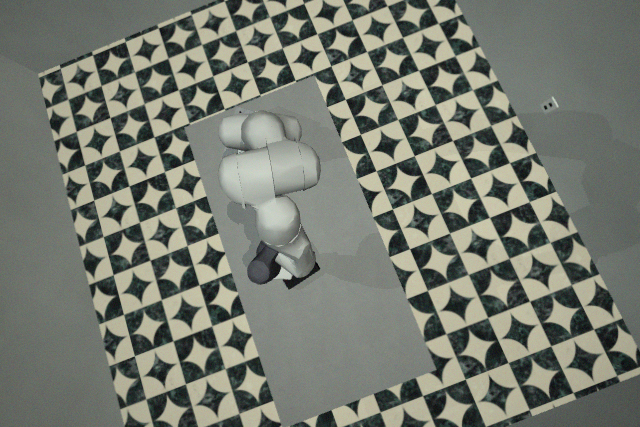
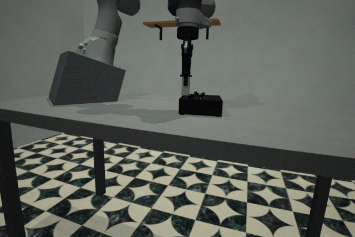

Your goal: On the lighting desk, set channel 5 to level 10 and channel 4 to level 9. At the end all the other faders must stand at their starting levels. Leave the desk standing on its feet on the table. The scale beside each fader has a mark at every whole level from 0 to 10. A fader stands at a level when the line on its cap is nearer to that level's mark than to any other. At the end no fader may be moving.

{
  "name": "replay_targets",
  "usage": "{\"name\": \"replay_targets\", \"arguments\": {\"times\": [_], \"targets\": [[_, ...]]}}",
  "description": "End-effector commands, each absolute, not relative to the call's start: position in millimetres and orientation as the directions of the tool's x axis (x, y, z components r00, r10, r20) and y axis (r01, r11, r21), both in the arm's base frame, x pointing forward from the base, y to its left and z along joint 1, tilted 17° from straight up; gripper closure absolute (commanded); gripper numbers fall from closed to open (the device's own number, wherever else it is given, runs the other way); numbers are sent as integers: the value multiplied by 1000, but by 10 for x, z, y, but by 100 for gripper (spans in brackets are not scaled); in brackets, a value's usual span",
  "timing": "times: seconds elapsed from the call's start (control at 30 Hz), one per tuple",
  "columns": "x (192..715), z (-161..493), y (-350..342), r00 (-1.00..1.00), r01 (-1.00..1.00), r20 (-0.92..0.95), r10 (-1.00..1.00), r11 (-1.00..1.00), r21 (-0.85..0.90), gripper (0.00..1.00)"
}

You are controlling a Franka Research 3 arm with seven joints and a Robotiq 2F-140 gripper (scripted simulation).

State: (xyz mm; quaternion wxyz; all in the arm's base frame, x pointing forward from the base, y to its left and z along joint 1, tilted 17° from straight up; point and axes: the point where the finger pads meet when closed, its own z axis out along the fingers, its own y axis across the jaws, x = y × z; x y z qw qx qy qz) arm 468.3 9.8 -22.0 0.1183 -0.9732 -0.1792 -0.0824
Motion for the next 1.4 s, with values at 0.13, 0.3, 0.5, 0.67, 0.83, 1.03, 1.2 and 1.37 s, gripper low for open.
{"name": "replay_targets", "arguments": {"times": [0.13,0.3,0.5,0.67,0.83,1.03,1.2,1.37], "targets": [[4702,-221,101,920,373,205,333,-906,-199,100],[4707,-220,103,920,373,205,333,-906,-199,100],[4720,-217,107,920,373,205,333,-906,-199,100],[4735,-213,113,920,373,205,333,-906,-199,100],[4745,-211,116,920,373,205,333,-906,-199,100],[4769,-206,125,920,373,205,333,-906,-199,100],[4792,-201,133,920,373,205,333,-906,-199,100],[4812,-196,141,920,373,205,333,-906,-199,100]]}}
